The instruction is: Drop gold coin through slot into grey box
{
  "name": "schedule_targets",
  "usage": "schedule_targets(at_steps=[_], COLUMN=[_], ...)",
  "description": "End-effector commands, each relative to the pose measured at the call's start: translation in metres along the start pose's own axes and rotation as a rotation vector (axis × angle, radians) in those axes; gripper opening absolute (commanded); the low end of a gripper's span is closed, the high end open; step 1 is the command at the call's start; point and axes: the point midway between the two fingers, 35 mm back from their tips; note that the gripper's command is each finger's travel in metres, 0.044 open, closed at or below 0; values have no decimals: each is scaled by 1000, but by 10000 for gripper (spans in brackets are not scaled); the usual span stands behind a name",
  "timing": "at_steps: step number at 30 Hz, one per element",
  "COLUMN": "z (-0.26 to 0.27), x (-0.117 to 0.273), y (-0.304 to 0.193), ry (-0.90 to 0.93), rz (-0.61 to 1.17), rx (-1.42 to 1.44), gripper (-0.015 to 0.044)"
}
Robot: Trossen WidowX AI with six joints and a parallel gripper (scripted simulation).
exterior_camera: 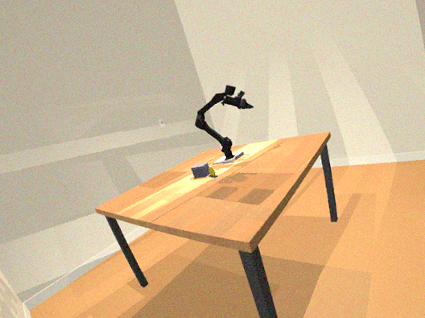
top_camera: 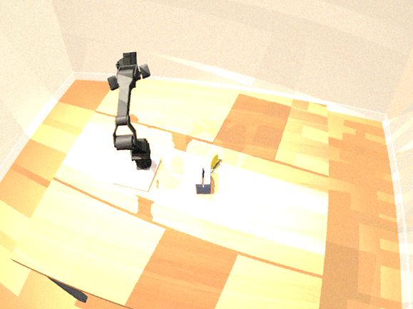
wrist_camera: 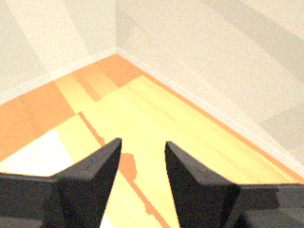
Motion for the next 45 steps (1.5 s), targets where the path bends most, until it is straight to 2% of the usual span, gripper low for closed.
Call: schedule_targets(at_steps=[1, 8, 13, 18, 23, 29, 35, 40, 45], z=[-68, -169, -222, -254, -263, -246, -245, -244, -243], x=[-6, 16, 51, 97, 147, 205, 209, 192, 191], y=[-20, -80, -139, -204, -270, -346, -353, -382, -384], ry=[-184, -407, -505, -551, -551, -501, -492, -492, -492], rz=[133, 374, 547, 704, 833, 939, 946, 947, 947], rx=[-64, -209, -343, -495, -659, -863, -886, -886, -886], gripper=[161, 161, 161, 161, 161, 161, 161, 161, 161])
Point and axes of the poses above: the point midway between the two fingers, 35 mm back from their tips, its own x axis back along the fingers, its own z axis across the jaws, y = z × x, and after that the axes turned 1 degree about -x, right-handed
